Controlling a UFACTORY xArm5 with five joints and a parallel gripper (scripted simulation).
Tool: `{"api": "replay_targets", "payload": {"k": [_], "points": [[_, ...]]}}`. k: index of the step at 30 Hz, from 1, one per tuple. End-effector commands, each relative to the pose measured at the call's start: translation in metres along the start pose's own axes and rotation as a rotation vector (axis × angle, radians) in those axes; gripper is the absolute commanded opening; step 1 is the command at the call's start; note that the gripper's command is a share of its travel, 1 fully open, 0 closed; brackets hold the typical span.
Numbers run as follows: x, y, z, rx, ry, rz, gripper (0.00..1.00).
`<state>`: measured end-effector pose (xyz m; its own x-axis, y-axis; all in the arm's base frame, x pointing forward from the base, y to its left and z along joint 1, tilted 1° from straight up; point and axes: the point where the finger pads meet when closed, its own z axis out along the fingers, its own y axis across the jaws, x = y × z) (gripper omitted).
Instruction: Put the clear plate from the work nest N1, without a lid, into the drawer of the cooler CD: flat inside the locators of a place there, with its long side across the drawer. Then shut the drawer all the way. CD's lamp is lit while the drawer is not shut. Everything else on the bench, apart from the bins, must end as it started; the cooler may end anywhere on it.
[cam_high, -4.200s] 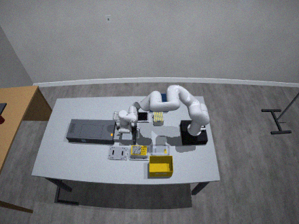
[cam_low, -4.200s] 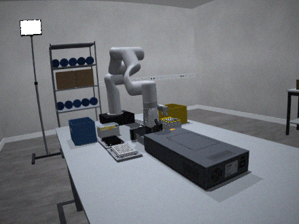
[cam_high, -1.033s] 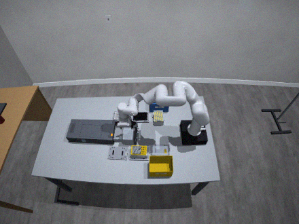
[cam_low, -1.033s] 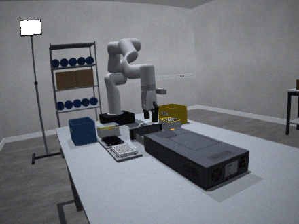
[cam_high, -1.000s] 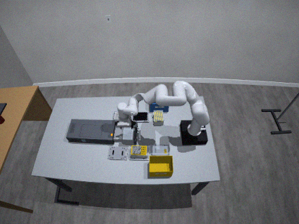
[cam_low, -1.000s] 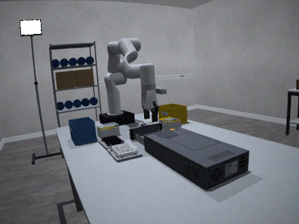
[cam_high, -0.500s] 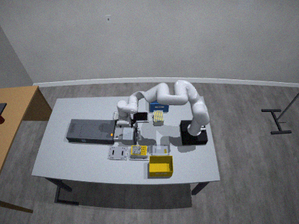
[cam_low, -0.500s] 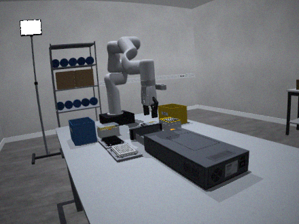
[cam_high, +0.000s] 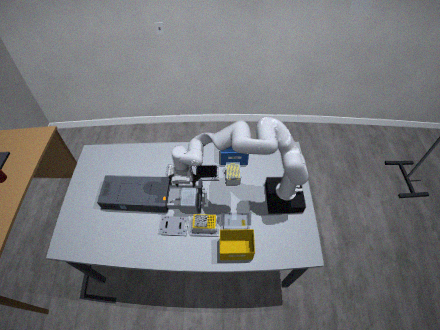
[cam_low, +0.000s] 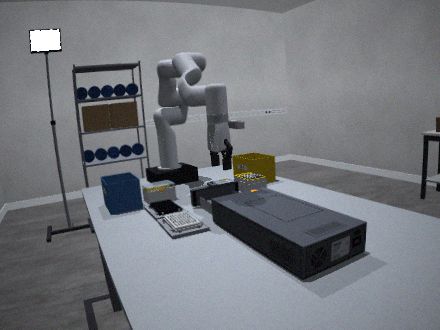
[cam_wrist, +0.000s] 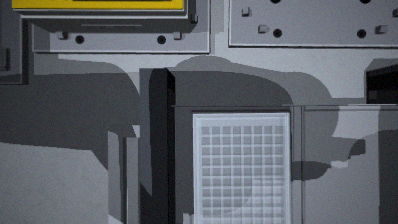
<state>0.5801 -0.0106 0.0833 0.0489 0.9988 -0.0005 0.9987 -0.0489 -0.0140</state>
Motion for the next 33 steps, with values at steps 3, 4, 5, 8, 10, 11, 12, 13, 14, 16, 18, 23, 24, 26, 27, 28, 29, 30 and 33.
{"api": "replay_targets", "payload": {"k": [3,4,5,8,10,11,12,13,14,16,18,23,24,26,27,28,29,30,33], "points": [[0.000,0.002,-0.003,-0.006,-0.003,0.000,1.00],[0.000,0.002,-0.003,-0.006,-0.003,0.000,1.00],[0.000,0.002,-0.003,-0.006,-0.003,0.000,1.00],[0.000,0.002,-0.003,-0.006,-0.003,0.000,1.00],[0.000,0.002,-0.003,-0.006,-0.003,0.000,1.00],[0.000,0.002,-0.003,-0.006,-0.003,0.000,1.00],[0.000,0.002,-0.003,-0.006,-0.003,0.000,1.00],[0.000,0.002,-0.003,-0.006,-0.003,0.000,1.00],[0.000,0.002,-0.003,-0.006,-0.003,0.000,1.00],[0.000,0.002,-0.003,-0.006,-0.003,0.000,1.00],[0.000,0.002,-0.003,-0.006,-0.003,0.000,1.00],[0.000,0.002,-0.003,-0.006,-0.003,0.000,1.00],[0.000,0.002,-0.003,-0.006,-0.003,0.000,1.00],[0.000,0.002,-0.003,-0.006,-0.003,0.000,1.00],[0.000,0.002,-0.003,-0.006,-0.003,0.000,1.00],[0.000,0.002,-0.003,-0.006,-0.003,0.000,1.00],[0.000,0.002,-0.003,-0.006,-0.003,0.000,1.00],[0.000,0.002,-0.003,-0.006,-0.003,0.000,1.00],[0.000,-0.013,0.000,-0.006,-0.003,0.000,0.00]]}}
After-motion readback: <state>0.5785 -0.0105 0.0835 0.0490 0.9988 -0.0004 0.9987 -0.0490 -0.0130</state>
